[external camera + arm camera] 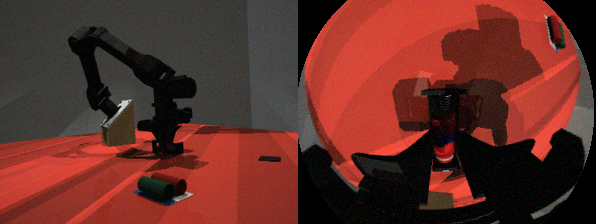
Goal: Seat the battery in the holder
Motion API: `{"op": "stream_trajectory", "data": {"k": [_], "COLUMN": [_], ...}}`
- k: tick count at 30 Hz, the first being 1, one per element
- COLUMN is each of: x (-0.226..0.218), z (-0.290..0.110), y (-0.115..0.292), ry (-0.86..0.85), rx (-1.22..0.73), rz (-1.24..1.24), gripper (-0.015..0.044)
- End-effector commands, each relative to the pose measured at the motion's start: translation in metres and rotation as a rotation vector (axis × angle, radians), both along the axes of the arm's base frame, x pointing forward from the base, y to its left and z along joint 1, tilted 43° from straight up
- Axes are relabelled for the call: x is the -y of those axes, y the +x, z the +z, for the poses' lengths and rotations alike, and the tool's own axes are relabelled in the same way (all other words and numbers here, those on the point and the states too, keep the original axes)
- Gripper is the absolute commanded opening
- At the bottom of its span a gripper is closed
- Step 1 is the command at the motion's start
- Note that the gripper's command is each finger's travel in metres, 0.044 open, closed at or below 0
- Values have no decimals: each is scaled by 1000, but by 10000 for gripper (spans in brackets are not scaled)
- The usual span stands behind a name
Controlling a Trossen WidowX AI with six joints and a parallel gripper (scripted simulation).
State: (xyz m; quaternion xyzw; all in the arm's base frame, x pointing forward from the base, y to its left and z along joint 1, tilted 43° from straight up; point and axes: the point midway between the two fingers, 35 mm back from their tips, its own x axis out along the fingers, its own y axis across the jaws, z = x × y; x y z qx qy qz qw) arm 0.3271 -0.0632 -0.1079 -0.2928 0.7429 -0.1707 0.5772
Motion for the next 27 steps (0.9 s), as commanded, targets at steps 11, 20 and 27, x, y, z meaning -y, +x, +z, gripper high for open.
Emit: {"op": "stream_trajectory", "data": {"k": [11, 20, 27], "x": [2, 2, 2], "z": [2, 2, 2], "y": [-5, -5, -5], "ry": [2, 2, 2], "rx": [3, 3, 4], "rz": [5, 6, 6], "gripper": [86, 86, 139]}}
